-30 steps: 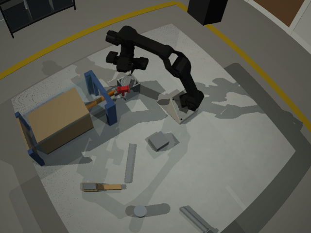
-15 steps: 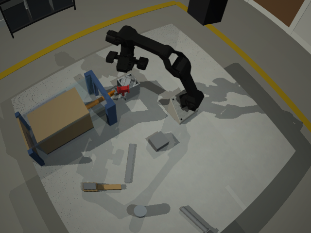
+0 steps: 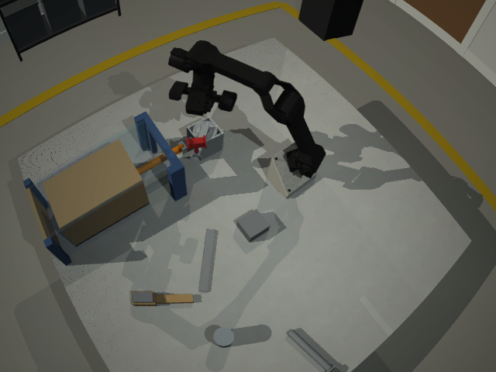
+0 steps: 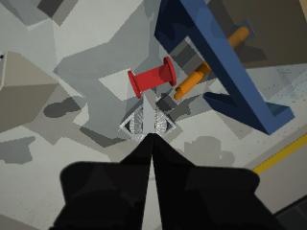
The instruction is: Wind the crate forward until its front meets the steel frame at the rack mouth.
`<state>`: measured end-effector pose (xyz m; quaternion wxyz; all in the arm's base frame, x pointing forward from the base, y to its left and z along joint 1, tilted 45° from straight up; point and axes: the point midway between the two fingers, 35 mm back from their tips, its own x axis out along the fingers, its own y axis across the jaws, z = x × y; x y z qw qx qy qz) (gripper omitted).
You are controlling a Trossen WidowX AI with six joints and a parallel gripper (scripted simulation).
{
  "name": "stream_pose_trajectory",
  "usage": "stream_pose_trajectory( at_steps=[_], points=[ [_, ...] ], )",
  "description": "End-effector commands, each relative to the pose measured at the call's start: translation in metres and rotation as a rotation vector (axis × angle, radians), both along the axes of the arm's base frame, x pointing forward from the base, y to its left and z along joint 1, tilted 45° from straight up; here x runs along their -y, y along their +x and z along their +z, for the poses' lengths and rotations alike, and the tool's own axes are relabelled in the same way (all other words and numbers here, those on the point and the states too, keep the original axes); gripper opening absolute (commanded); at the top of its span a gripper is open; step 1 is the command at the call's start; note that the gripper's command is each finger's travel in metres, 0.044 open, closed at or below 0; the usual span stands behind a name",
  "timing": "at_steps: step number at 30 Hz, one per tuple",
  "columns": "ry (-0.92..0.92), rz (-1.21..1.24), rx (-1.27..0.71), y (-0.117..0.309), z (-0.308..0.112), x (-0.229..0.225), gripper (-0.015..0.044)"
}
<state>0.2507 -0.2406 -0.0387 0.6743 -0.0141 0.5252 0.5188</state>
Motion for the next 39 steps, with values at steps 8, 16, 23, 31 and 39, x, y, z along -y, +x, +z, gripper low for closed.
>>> stream_pose_trajectory(
  at_steps=[8,16,23,31,39],
  points=[
    [0.001,0.003,-0.001,0.000,0.000,0.000,0.0000],
    [0.001,0.003,-0.001,0.000,0.000,0.000,0.0000],
    [-0.004,-0.013,-0.006,0.001,0.000,0.000,0.0026],
    [-0.091,-0.599,-0.257,0.023,0.004,-0.021,0.0236],
    [-0.018,-1.101,-0.463,0.037,0.013,-0.044,0.0440]
  ],
)
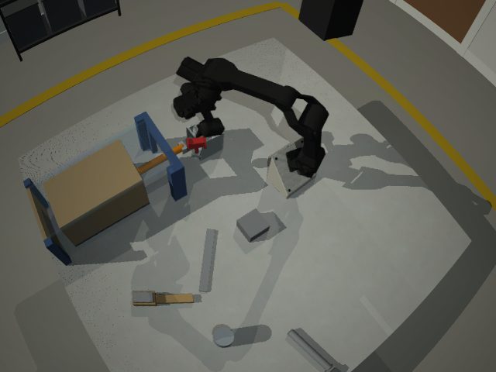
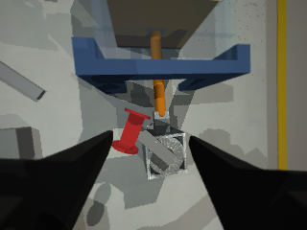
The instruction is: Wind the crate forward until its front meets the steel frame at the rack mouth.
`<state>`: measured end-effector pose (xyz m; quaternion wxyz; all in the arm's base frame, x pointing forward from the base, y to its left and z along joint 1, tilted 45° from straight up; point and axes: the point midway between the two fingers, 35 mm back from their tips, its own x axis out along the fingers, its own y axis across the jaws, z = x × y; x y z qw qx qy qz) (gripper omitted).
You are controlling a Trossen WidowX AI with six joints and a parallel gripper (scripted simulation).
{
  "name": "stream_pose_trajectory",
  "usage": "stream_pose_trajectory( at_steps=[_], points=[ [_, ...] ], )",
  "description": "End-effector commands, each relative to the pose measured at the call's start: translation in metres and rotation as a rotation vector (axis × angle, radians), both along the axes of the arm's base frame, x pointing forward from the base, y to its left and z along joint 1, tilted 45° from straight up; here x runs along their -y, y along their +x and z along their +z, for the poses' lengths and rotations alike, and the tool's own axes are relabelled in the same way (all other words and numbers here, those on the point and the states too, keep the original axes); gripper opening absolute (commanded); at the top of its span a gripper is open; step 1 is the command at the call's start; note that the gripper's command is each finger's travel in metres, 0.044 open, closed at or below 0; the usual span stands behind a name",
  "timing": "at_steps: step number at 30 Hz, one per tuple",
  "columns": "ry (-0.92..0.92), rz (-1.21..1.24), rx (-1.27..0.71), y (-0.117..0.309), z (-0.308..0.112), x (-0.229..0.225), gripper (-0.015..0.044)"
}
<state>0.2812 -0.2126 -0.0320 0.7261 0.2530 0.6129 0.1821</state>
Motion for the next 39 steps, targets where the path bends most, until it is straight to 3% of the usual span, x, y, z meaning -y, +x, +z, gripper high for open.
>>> stream_pose_trajectory(
  at_steps=[1,39],
  points=[
    [0.054,-0.298,-0.083,0.007,0.006,-0.016,0.0440],
    [0.053,-0.297,-0.085,0.003,-0.027,-0.046,0.0440]
  ],
)
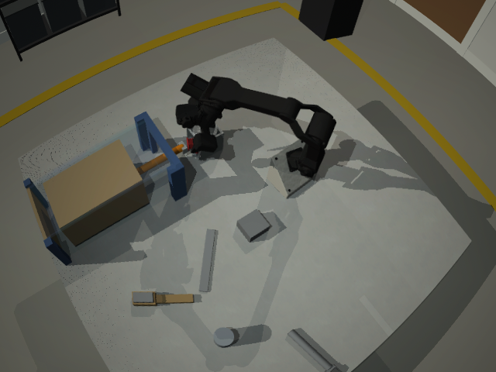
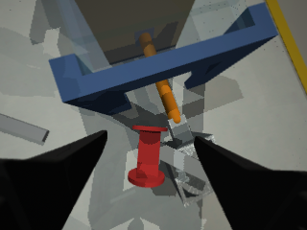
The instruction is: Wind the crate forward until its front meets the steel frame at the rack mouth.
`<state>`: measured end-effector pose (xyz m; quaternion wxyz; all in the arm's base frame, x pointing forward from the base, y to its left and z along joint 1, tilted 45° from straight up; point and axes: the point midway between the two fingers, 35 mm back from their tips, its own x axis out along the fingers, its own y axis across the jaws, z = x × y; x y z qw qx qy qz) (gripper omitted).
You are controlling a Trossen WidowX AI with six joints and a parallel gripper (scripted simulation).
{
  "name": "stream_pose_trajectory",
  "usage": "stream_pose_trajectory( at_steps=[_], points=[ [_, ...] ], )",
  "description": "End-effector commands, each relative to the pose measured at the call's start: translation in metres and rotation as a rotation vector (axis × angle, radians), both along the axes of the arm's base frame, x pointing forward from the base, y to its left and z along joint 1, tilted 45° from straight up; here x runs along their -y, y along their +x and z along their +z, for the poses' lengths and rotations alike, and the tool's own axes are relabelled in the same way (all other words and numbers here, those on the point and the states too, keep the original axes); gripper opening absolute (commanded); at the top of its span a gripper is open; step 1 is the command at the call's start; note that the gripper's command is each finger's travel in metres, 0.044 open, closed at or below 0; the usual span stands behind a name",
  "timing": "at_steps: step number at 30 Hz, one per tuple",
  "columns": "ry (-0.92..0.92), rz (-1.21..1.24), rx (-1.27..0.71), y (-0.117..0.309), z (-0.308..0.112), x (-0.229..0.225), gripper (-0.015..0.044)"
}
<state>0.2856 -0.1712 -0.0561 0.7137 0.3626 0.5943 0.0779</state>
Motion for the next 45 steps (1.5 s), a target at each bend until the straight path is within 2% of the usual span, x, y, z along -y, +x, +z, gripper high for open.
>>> stream_pose_trajectory(
  at_steps=[1,19,34,37,38,45],
  points=[
    [0.008,-0.005,-0.003,-0.001,-0.005,-0.006,0.0440],
    [0.009,-0.005,-0.004,-0.007,-0.022,-0.025,0.0440],
    [0.001,0.001,-0.002,-0.005,-0.021,-0.022,0.0046],
    [0.001,0.001,-0.002,-0.005,-0.021,-0.022,0.0026],
    [0.001,0.001,-0.002,-0.005,-0.021,-0.022,0.0000],
    [0.009,-0.005,-0.004,-0.006,-0.023,-0.025,0.0000]
  ],
)
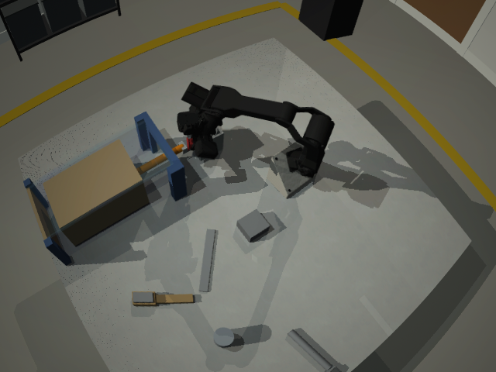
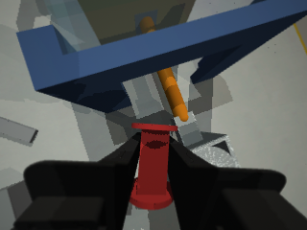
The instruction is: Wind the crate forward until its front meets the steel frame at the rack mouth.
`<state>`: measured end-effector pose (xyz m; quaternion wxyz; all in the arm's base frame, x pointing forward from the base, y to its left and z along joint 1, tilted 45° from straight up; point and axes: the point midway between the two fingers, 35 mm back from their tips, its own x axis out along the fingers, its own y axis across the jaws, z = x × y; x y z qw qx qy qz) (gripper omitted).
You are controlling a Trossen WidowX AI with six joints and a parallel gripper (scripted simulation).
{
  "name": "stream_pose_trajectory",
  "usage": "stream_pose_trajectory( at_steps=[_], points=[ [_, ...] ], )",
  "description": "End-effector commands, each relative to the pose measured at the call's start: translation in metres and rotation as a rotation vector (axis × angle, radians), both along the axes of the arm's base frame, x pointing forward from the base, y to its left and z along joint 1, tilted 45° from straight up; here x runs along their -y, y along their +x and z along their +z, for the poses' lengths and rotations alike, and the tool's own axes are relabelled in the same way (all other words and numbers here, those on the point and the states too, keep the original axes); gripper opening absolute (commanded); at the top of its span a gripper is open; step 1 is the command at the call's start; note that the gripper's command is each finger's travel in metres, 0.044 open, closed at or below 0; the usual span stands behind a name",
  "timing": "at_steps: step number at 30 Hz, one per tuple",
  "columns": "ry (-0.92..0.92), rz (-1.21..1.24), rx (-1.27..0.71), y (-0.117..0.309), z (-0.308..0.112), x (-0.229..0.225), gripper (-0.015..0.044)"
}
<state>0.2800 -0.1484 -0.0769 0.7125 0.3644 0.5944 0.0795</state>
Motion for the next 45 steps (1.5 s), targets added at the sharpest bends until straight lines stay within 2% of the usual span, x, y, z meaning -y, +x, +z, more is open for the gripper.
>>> stream_pose_trajectory(
  at_steps=[1,21,45],
  points=[
    [0.003,-0.005,-0.003,-0.001,-0.002,-0.002,0.0000],
    [0.004,-0.005,-0.004,-0.012,0.005,-0.007,0.0000],
    [0.004,-0.005,-0.007,-0.044,0.017,-0.014,0.0000]
  ],
)
